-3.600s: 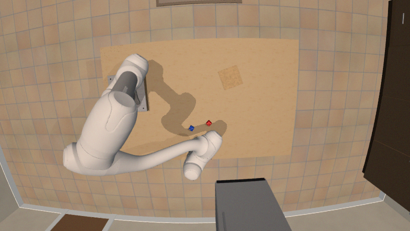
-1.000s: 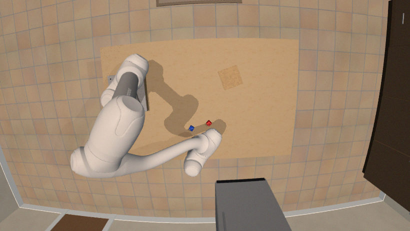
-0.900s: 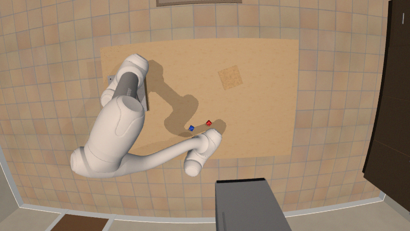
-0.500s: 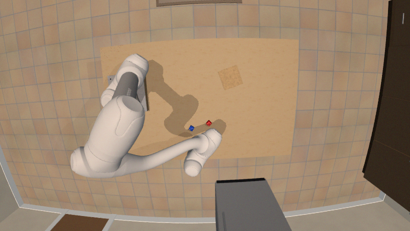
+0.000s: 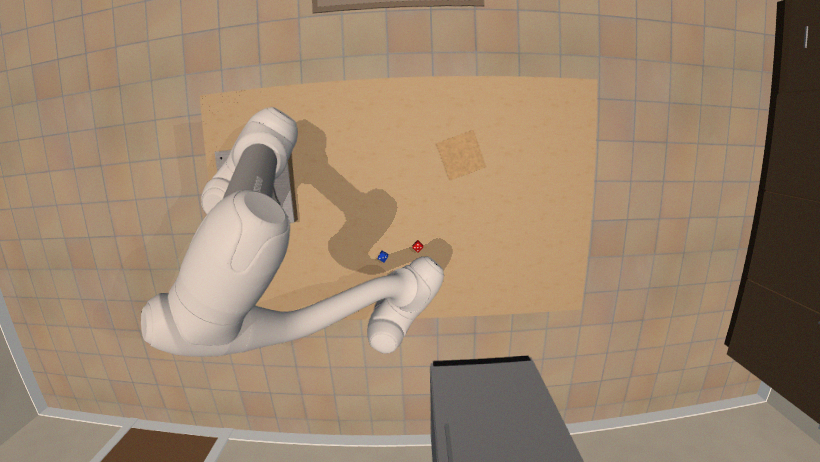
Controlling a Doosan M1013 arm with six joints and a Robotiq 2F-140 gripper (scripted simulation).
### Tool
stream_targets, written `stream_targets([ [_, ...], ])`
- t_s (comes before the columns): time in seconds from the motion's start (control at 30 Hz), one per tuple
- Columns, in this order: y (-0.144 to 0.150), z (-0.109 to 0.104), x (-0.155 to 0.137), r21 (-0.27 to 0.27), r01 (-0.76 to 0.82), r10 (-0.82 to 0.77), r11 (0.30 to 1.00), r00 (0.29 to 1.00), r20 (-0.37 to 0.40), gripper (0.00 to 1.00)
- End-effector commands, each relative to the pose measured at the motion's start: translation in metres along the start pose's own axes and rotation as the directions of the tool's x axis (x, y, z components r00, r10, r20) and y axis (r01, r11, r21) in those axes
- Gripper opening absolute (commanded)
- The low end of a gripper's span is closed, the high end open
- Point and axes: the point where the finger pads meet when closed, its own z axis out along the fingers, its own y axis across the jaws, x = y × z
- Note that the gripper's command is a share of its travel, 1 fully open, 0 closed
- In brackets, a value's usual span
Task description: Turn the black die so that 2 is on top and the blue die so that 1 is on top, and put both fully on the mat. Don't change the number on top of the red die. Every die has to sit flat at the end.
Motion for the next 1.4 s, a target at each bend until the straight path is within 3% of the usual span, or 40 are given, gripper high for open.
stream_targets([
  [0.0, 0.0, 0.0, 0.0, 0.0, 0.0, 0.0, 1.0, 1.0, 0.0, 0.24],
  [0.77, 0.0, -0.003, 0.0, 0.0, 0.0, 0.0, 1.0, 1.0, 0.0, 0.24],
  [0.93, 0.0, -0.025, 0.0, 0.0, 0.0, 0.0, 1.0, 1.0, 0.0, 0.24],
  [1.2, 0.0, -0.083, 0.0, 0.0, 0.0, 0.0, 1.0, 1.0, 0.0, 0.24],
  [1.37, 0.0, -0.096, 0.0, 0.0, 0.0, 0.0, 1.0, 1.0, 0.0, 0.24],
])
